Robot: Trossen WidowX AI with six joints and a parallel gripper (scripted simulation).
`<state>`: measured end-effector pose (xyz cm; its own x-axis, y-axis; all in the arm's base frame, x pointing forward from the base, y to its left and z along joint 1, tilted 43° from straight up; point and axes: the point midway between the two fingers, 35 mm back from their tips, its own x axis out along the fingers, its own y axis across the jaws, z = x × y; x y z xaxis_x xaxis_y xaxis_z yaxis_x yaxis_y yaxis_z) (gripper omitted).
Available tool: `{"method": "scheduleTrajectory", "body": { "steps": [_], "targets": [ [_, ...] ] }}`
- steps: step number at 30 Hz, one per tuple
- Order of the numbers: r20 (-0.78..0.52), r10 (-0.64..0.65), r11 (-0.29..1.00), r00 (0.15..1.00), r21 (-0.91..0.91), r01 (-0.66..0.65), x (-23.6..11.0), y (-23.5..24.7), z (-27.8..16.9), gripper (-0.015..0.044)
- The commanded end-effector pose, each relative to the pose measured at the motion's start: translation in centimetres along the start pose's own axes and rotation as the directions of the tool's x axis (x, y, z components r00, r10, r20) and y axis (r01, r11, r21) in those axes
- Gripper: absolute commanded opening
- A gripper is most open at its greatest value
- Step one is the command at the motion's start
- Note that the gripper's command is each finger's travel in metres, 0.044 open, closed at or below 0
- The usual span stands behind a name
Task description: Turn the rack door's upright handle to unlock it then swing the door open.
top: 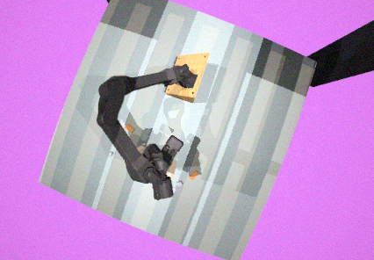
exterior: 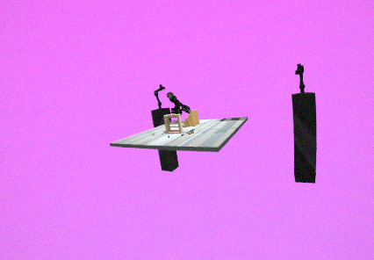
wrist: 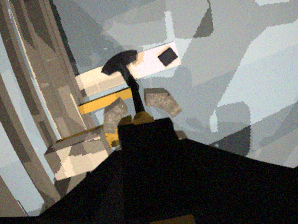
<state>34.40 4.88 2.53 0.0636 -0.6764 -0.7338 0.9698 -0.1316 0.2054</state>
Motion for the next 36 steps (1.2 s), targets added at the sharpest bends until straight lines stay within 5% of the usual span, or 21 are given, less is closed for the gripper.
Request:
{"method": "scheduleTrajectory", "body": {
  "steps": [1, 16, 36],
  "targets": [
    [0.001, 0.000, 1.000, 1.000, 0.001, 0.000, 0.0, 0.0, 0.0, 0.0082],
    [0.001, 0.000, 1.000, 1.000, -0.014, 0.000, 0.0, 0.0, 0.1, 0.0011],
    [0.002, -0.001, 0.902, 1.000, -0.431, 0.001, 0.0, -1.8, 1.4, 0.0011]
  ]
}}
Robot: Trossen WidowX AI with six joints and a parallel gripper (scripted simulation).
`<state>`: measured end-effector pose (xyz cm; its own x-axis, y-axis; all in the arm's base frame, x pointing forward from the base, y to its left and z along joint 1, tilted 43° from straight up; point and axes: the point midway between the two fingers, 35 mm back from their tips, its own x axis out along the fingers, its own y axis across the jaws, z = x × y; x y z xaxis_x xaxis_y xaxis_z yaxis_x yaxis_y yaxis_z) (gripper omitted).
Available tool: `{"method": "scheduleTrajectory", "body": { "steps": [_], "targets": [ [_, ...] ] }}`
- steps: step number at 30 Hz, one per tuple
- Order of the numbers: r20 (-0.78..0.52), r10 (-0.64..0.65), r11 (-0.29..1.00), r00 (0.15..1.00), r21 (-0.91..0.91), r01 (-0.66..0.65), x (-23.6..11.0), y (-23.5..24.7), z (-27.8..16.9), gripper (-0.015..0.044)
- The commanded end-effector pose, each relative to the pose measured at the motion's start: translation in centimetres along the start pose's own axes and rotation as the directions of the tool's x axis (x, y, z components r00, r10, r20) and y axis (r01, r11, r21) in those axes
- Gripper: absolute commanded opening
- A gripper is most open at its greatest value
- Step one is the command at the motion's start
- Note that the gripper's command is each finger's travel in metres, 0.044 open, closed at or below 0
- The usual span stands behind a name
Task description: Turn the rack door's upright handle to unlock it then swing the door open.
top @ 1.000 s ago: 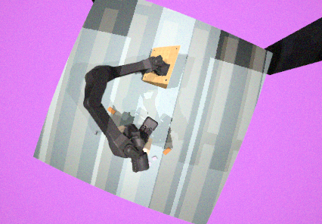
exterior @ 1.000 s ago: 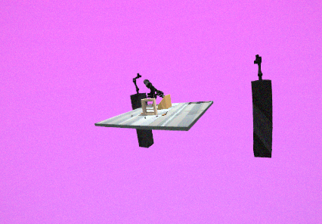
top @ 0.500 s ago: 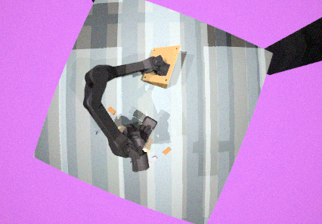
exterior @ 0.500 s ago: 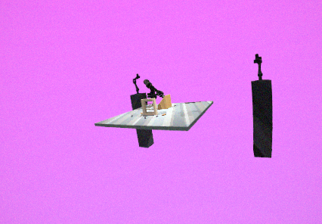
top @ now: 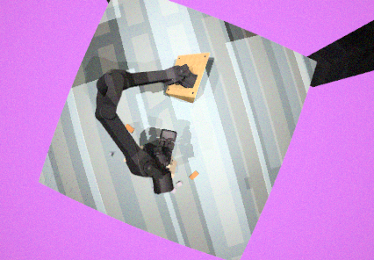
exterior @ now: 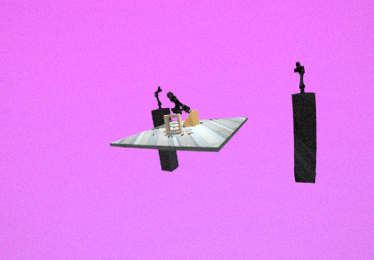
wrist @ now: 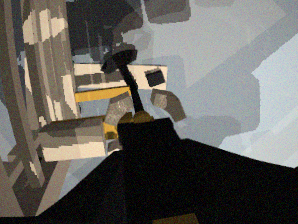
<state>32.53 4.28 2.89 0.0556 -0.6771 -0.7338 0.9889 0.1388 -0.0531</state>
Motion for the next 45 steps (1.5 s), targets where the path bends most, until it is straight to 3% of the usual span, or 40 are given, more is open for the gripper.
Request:
{"method": "scheduleTrajectory", "body": {
  "steps": [1, 20, 45],
  "targets": [
    [0.002, 0.007, 0.996, 1.000, -0.091, -0.006, 0.0, -0.4, 0.2, 0.0011],
    [0.003, 0.005, 0.890, 1.000, -0.455, -0.003, 0.0, -4.2, 2.1, 0.0011],
    [0.005, 0.003, 0.625, 1.000, -0.781, 0.002, 0.0, -7.8, 6.5, 0.0011]
  ]
}}
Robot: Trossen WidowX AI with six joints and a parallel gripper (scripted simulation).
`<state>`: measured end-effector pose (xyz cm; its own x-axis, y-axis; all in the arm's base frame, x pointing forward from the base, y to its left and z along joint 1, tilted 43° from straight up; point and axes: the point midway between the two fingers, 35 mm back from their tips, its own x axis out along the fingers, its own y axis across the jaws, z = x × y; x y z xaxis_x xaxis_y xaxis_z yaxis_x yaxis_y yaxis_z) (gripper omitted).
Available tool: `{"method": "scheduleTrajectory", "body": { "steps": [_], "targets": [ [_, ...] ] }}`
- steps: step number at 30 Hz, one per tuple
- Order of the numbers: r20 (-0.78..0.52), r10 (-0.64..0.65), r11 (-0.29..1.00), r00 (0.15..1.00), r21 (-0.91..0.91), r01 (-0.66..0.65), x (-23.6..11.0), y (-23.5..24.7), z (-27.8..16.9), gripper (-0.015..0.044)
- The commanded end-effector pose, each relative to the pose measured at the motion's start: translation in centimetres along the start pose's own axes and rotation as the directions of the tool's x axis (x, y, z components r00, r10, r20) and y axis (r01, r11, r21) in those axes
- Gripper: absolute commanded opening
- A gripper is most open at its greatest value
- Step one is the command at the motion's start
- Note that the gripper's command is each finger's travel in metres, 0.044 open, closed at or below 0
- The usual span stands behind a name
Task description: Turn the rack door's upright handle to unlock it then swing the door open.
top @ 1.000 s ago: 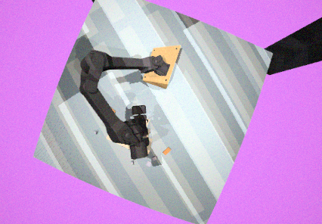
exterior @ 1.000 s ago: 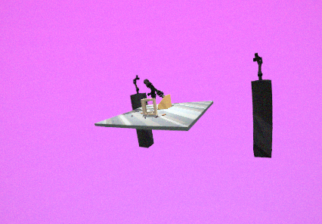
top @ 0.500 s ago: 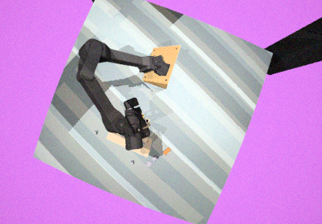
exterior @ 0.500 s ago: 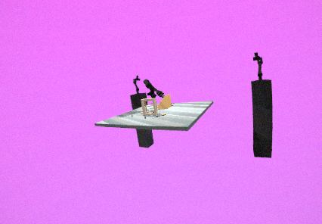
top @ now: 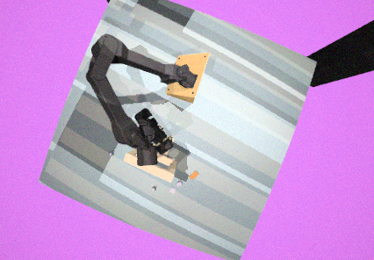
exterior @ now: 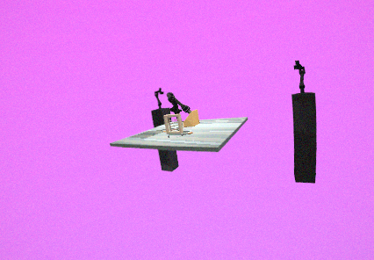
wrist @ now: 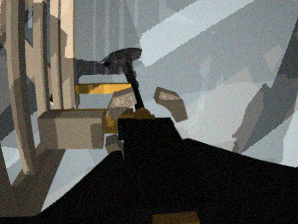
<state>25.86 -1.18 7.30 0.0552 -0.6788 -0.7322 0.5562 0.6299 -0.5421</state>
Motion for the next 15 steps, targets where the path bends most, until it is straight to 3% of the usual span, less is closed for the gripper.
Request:
{"method": "scheduleTrajectory", "body": {
  "steps": [1, 15],
  "targets": [
    [0.005, 0.000, 0.998, 1.000, -0.070, 0.000, 0.0, -0.7, 0.2, 0.0011],
    [0.005, -0.001, 0.962, 1.000, -0.272, 0.002, 0.0, -3.3, 1.2, 0.0011]
  ]
}}
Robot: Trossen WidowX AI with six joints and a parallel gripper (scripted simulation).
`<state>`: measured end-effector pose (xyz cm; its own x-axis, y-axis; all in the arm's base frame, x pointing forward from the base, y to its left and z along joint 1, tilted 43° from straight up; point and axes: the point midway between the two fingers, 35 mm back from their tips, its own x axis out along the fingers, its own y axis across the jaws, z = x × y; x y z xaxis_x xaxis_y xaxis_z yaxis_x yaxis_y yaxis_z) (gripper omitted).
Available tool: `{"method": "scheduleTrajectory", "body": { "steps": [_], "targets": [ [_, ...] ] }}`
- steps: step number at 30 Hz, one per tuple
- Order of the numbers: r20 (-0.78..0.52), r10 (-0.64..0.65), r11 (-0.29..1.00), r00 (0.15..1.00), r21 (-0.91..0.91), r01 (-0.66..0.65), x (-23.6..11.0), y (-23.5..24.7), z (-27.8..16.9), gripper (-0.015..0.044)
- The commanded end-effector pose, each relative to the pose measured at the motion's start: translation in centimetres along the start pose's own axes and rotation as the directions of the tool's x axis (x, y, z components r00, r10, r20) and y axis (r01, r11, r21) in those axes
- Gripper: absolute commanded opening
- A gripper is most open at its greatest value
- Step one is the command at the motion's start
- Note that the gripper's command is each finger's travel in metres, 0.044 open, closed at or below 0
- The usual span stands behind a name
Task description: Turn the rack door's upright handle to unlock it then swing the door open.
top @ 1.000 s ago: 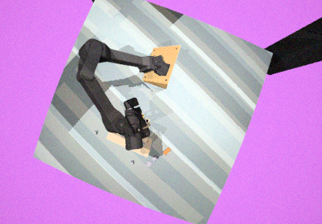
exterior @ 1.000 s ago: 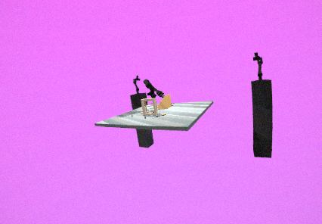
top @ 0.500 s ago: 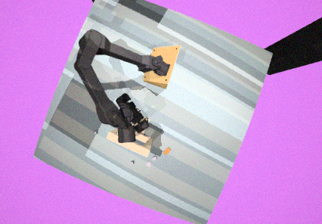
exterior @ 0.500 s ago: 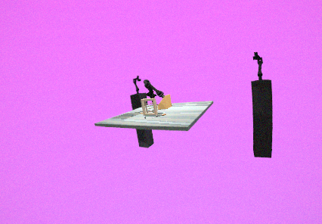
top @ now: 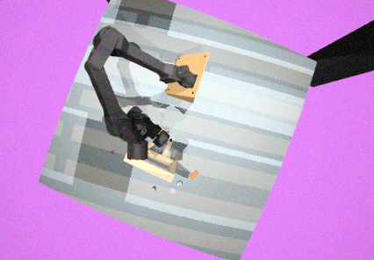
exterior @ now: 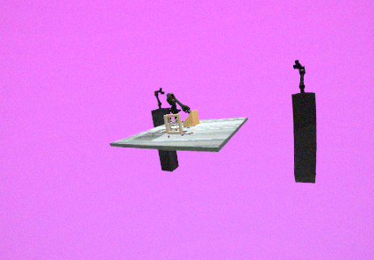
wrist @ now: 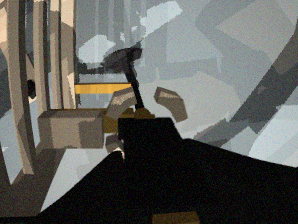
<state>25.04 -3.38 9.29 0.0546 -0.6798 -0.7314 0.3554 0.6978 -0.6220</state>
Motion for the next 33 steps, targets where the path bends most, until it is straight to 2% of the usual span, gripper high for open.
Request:
{"method": "scheduleTrajectory", "body": {
  "steps": [1, 33],
  "targets": [
    [0.005, -0.001, 0.998, 1.000, -0.062, 0.001, 0.0, -0.6, 0.2, 0.0011],
    [0.007, -0.003, 0.888, 1.000, -0.460, 0.006, -0.1, -5.8, 2.7, 0.0011]
  ]
}}
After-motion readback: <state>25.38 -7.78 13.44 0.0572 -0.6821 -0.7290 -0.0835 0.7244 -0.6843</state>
